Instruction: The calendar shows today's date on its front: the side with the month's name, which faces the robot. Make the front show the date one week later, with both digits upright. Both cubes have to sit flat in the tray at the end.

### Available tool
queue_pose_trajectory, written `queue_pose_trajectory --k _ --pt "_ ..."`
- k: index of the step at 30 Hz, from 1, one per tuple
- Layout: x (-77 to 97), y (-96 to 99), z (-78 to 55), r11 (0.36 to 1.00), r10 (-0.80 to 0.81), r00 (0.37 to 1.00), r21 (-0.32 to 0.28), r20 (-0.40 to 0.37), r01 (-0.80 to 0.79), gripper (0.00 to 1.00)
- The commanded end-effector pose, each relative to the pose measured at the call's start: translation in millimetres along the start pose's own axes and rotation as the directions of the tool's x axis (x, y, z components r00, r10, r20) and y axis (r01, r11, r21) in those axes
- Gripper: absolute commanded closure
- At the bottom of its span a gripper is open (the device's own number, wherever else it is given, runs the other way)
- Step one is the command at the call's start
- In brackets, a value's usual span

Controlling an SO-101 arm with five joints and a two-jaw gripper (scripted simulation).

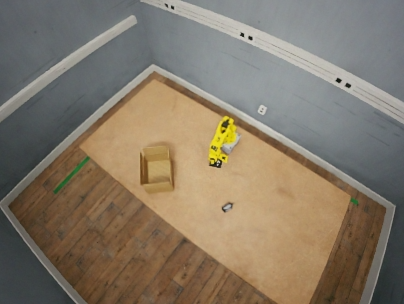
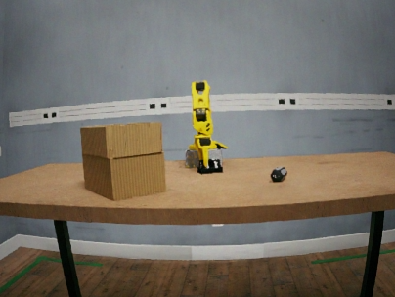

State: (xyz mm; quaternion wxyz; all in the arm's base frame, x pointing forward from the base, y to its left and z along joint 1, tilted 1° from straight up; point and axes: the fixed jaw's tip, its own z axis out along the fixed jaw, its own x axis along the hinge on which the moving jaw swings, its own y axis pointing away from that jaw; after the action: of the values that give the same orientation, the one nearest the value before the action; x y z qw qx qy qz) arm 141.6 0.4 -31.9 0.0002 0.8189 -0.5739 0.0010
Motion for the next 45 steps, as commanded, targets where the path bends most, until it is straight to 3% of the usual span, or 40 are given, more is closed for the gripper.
queue_pose_trajectory --k 1,45 --pt "-1.6 -1.4 -1.5 1.000 -0.006 1.000 0.002 0.001 0.006 1.00" --pt "-0.1 -5.8 -9.6 1.000 -0.006 1.000 0.002 0.001 0.006 1.00"
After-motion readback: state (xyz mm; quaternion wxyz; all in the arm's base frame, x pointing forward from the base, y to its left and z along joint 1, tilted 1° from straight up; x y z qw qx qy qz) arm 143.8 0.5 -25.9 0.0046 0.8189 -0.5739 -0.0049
